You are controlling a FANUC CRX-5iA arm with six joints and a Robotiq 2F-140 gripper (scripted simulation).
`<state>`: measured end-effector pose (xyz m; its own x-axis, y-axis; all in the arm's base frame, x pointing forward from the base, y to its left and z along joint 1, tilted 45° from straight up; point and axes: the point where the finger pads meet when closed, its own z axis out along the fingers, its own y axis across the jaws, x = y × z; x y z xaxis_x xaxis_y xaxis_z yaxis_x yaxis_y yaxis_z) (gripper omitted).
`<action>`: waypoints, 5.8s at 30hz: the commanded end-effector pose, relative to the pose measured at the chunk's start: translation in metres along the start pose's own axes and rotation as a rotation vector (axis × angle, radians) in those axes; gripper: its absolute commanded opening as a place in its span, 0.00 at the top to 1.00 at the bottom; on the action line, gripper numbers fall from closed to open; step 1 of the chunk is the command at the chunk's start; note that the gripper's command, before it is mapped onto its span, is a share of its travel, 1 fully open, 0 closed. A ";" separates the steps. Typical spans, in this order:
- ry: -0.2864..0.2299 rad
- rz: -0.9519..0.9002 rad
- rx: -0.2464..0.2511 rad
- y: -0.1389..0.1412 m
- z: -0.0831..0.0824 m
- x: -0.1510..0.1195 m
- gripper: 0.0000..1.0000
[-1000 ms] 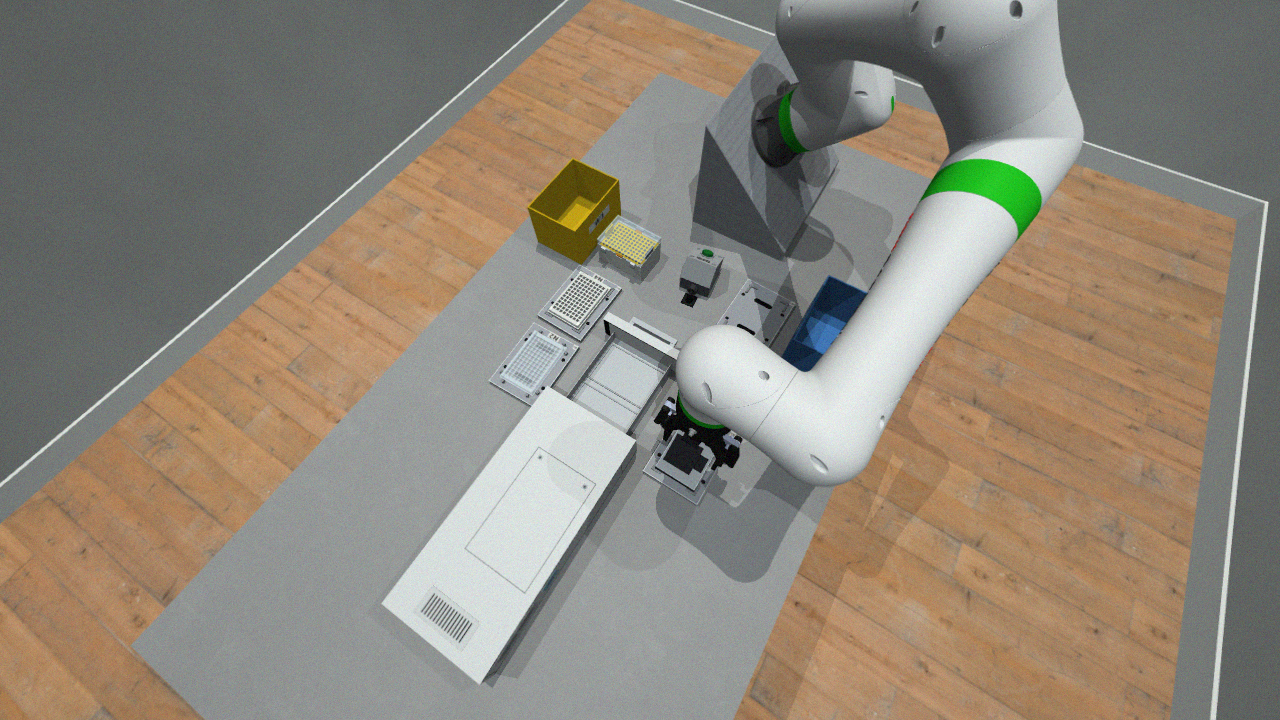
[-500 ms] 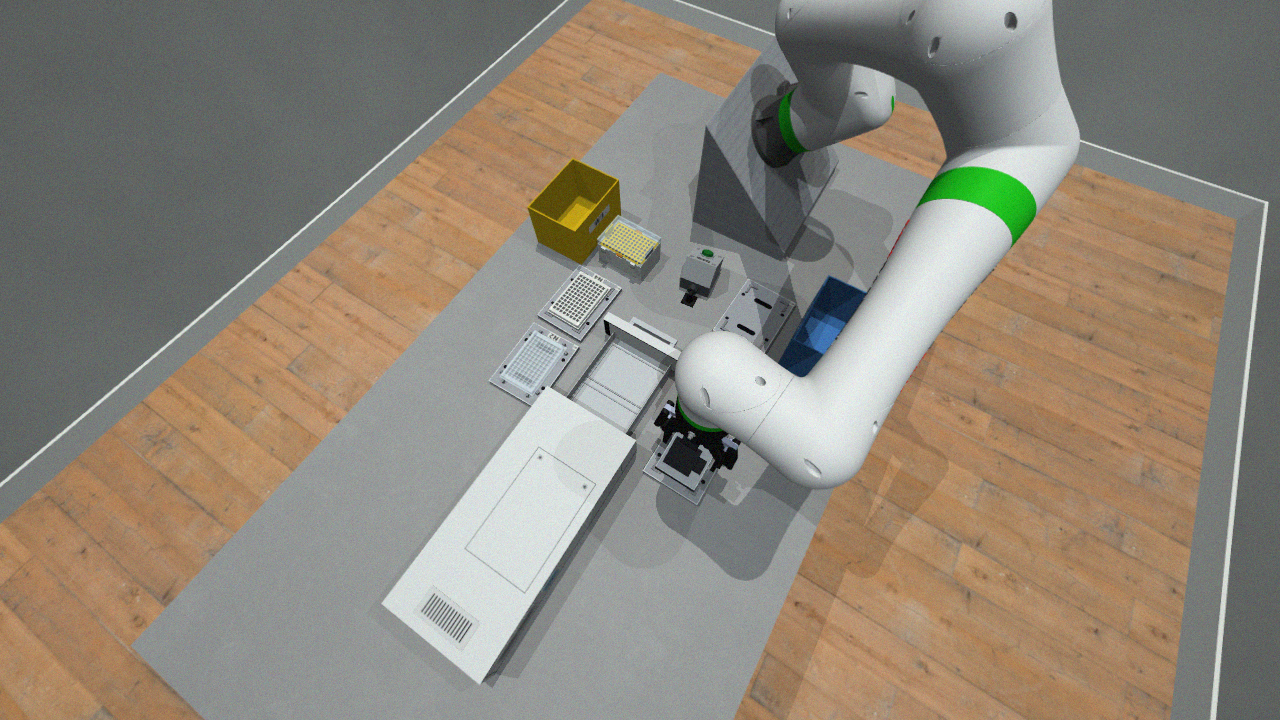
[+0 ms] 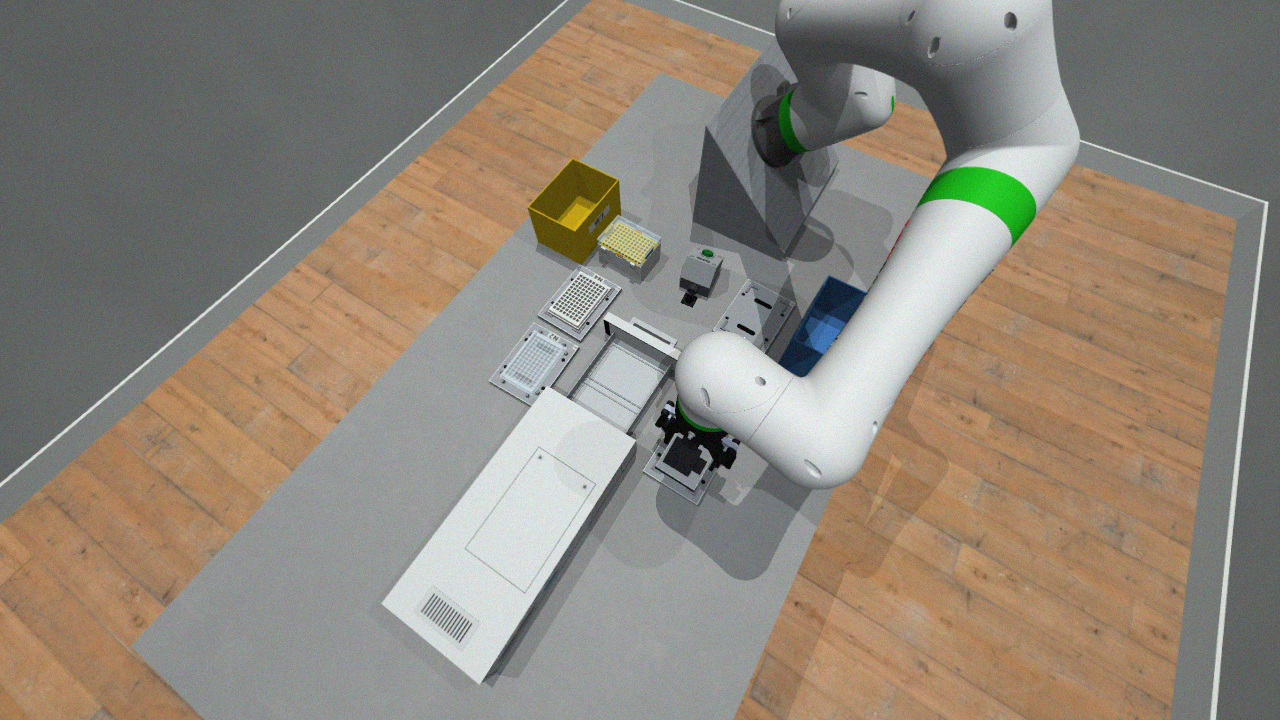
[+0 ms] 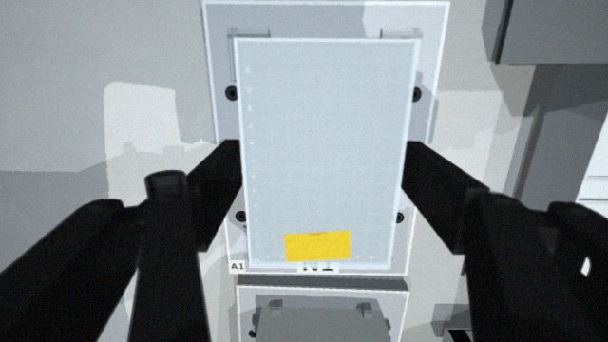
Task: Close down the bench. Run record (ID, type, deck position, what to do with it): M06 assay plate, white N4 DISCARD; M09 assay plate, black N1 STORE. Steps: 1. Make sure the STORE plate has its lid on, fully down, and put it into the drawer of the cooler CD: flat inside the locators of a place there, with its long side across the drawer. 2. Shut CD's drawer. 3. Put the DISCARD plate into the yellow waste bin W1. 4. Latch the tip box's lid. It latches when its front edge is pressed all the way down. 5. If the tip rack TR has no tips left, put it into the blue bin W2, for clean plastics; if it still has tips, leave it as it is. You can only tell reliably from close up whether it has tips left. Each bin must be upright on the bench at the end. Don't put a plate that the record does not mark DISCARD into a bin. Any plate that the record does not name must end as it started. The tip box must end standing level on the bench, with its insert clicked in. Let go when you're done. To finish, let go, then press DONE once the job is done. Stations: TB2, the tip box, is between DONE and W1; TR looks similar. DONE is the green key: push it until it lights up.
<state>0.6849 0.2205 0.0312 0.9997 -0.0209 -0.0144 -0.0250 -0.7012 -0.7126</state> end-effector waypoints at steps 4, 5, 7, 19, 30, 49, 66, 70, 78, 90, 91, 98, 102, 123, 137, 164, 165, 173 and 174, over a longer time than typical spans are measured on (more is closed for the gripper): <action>0.002 -0.001 -0.001 0.000 -0.002 0.001 0.36; 0.002 -0.001 -0.001 0.000 -0.002 0.001 0.36; 0.002 -0.001 -0.001 0.000 -0.002 0.001 0.36; 0.002 -0.001 -0.001 0.000 -0.003 0.001 0.90; 0.002 -0.001 -0.001 0.000 -0.004 0.001 0.90; 0.002 -0.001 -0.001 0.000 -0.005 0.001 0.90; 0.002 -0.001 -0.001 0.000 -0.010 0.001 0.90; 0.002 -0.001 -0.001 0.000 -0.012 0.001 0.90; 0.002 -0.001 -0.001 0.000 -0.019 0.001 0.90; 0.002 -0.001 -0.001 0.000 -0.035 0.001 0.90; 0.002 -0.001 -0.001 0.000 -0.035 0.001 0.90; 0.002 0.000 -0.001 0.000 -0.043 0.001 0.90; 0.002 0.000 -0.001 0.000 -0.048 0.001 0.90; 0.002 0.000 -0.001 0.000 -0.073 0.001 0.90; 0.002 0.000 -0.001 0.000 -0.089 0.001 0.90; 0.002 0.000 -0.001 0.000 -0.120 0.001 0.90; 0.002 0.000 -0.001 0.000 -0.121 0.001 0.90; 0.002 0.000 -0.001 0.000 -0.130 0.000 0.90; 0.002 0.000 -0.001 0.000 -0.130 0.001 0.90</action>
<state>0.6843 0.1294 0.1210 0.9997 -0.0211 -0.0140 -0.0248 -0.7013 -0.7124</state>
